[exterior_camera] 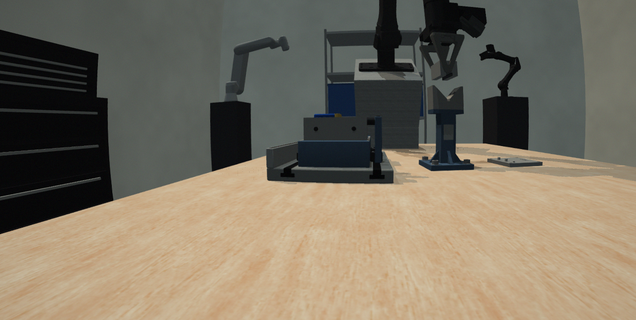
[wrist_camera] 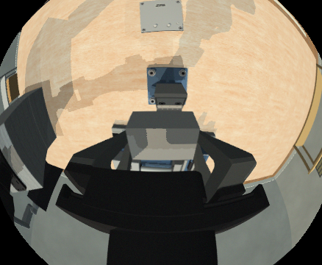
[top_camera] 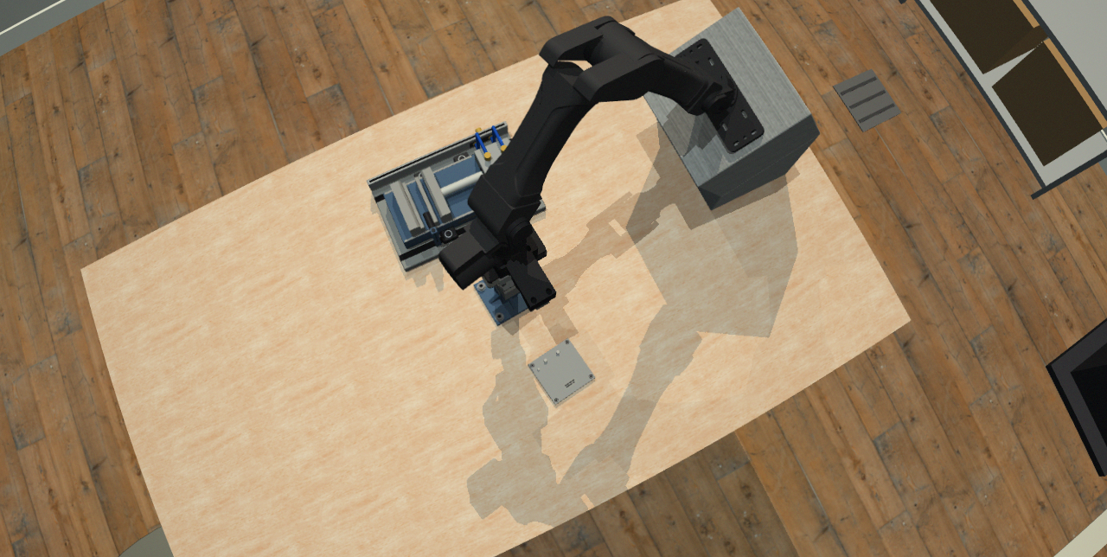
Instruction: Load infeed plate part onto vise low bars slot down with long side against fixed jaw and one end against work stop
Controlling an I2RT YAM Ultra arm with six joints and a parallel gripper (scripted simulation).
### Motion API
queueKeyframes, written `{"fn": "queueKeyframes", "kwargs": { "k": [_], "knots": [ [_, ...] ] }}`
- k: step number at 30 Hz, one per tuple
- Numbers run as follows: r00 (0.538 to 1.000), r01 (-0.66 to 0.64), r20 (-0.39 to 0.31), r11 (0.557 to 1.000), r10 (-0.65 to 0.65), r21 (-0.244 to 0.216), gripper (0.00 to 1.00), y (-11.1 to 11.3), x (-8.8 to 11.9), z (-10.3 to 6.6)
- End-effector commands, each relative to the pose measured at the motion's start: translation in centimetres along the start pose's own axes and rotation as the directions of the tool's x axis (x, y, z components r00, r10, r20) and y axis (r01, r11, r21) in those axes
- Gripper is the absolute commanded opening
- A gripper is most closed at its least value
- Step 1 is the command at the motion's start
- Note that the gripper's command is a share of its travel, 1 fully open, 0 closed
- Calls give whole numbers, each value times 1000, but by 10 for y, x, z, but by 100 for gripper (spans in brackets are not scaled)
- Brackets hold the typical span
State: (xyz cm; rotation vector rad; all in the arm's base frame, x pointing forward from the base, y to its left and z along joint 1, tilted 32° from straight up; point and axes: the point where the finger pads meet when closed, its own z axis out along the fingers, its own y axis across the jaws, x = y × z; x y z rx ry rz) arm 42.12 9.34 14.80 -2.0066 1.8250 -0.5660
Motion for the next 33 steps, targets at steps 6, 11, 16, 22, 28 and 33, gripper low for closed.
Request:
{"fn": "queueKeyframes", "kwargs": {
  "k": [6,11,16,22,28,33],
  "knots": [
    [1000,-2,14,999,2,44,0,-12,-4,-39],
    [1000,-2,14,999,2,44,0,-11,-4,-47],
    [1000,-2,15,999,2,44,0,-11,-4,-51],
    [1000,-2,15,999,1,44,0,-11,-4,-57],
    [1000,-1,15,999,0,44,0,-11,-4,-59],
    [1000,-1,15,999,0,44,0,-11,-4,-59]
  ]
}}
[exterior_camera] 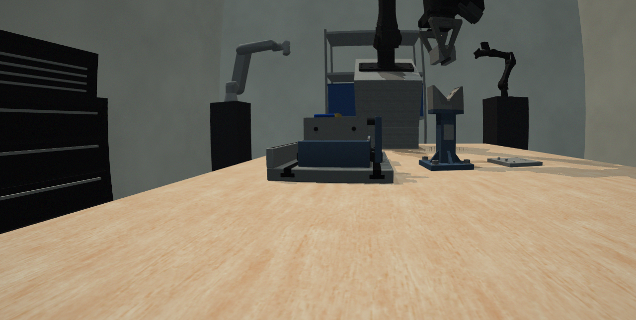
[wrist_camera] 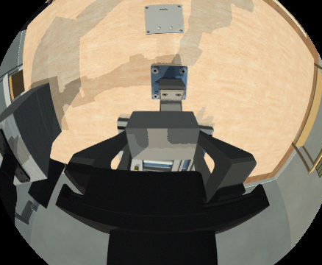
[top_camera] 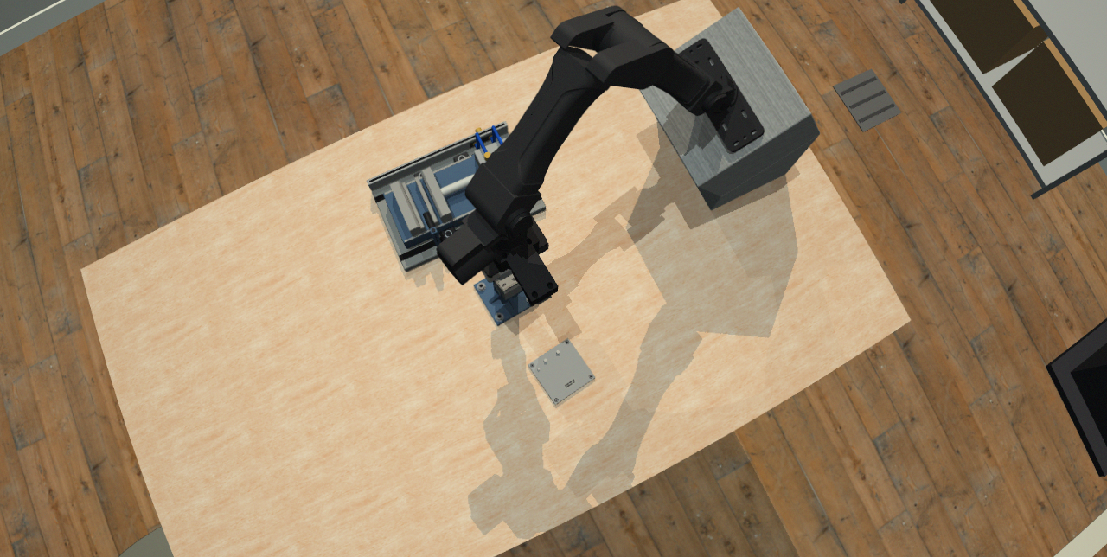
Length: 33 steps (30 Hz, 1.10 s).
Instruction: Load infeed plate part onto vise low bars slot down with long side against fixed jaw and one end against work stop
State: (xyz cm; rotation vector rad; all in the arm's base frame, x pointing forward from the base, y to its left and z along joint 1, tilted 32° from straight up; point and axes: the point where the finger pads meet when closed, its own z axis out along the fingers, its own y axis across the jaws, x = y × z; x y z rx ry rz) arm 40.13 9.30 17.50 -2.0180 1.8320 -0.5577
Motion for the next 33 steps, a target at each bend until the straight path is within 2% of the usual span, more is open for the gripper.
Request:
{"fn": "queueKeyframes", "kwargs": {
  "k": [1,13,16,20,22,27,30,32,33],
  "knots": [
    [1000,-3,17,998,2,57,0,-13,-4,-26],
    [999,-47,13,997,46,54,0,-16,6,-25],
    [999,-44,19,998,43,54,0,-16,2,-25],
    [996,-91,15,995,91,50,0,-19,11,-24],
    [994,-112,7,994,112,15,0,-16,13,-10],
    [980,-199,11,980,198,23,0,-24,24,-14],
    [965,-261,8,965,261,7,0,-26,32,-8],
    [965,-261,8,965,261,7,0,-26,32,-8],
    [958,-287,20,957,286,40,0,-33,36,-22]
  ]
}}
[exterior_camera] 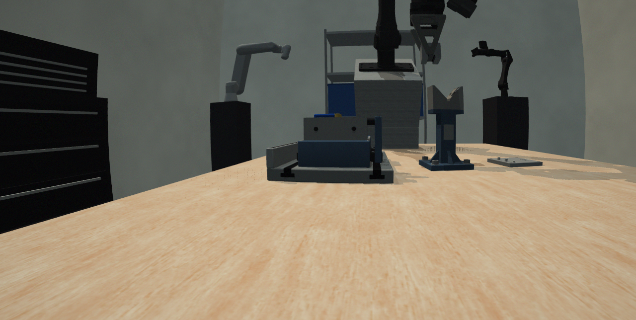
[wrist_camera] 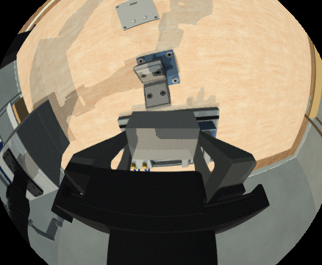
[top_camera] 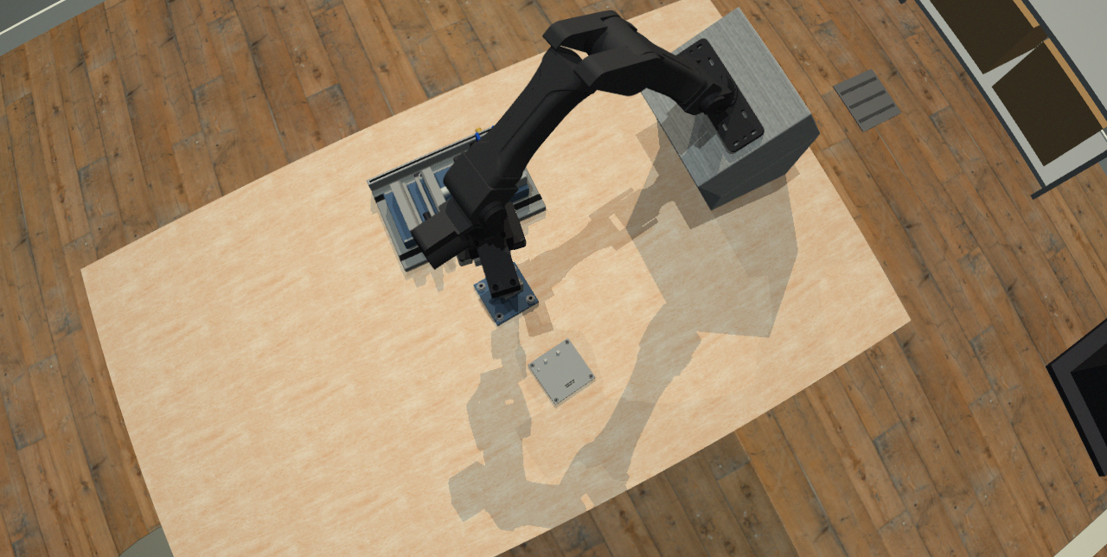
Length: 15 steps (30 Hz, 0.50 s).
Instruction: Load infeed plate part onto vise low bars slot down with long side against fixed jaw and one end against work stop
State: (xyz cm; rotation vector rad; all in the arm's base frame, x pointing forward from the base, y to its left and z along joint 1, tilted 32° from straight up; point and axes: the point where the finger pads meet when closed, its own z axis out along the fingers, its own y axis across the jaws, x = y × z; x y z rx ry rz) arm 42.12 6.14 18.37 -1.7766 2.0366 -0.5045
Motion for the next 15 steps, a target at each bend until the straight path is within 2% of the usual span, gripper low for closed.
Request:
{"fn": "queueKeyframes", "kwargs": {
  "k": [1,2,7,14,15],
  "knots": [
    [996,-86,28,996,85,22,0,-14,2,-18],
    [994,-110,22,994,110,3,0,-14,5,-10],
    [968,-251,20,968,251,-4,0,-26,21,-9],
    [885,-464,18,886,464,-11,0,-44,50,-7],
    [885,-464,18,886,464,-11,0,-44,50,-7]
  ]
}}
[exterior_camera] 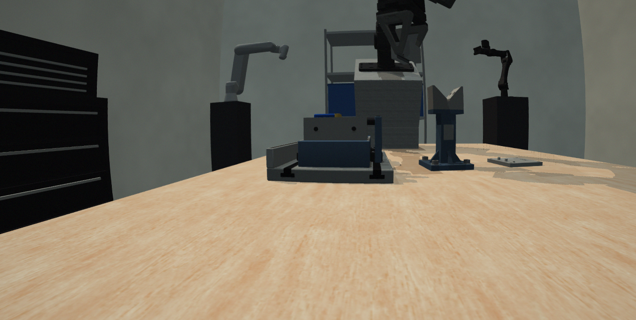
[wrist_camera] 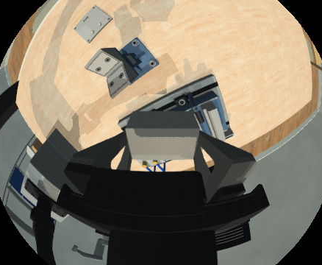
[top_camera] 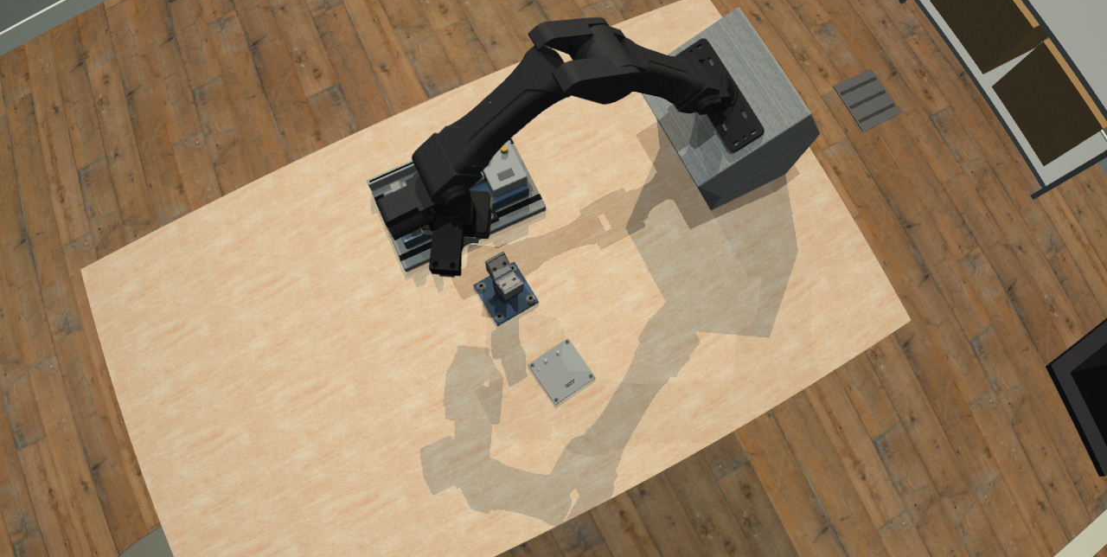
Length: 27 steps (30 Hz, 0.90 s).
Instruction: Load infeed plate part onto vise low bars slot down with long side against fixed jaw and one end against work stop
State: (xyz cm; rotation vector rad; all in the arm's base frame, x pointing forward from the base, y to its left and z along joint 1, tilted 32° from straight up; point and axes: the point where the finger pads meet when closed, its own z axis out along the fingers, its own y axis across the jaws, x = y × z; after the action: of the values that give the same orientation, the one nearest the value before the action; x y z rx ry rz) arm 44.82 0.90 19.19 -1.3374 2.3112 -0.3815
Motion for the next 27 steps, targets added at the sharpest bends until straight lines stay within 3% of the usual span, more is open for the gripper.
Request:
{"fn": "queueKeyframes", "kwargs": {
  "k": [1,2,3,9,16,18,19,20,27],
  "knots": [
    [995,-98,27,995,98,-4,0,-10,-2,-15],
    [990,-133,45,991,132,20,0,-17,-1,-27],
    [986,-167,26,986,167,-6,0,-18,4,-15],
    [930,-367,26,930,367,-11,0,-41,25,-14],
    [822,-569,27,822,569,-14,0,-66,51,-15],
    [822,-569,27,822,569,-14,0,-66,51,-15],
    [805,-591,53,806,590,2,0,-72,52,-29],
    [786,-617,28,787,617,-15,0,-72,58,-15],
    [662,-749,31,662,749,-18,0,-89,81,-17]
  ]
}}
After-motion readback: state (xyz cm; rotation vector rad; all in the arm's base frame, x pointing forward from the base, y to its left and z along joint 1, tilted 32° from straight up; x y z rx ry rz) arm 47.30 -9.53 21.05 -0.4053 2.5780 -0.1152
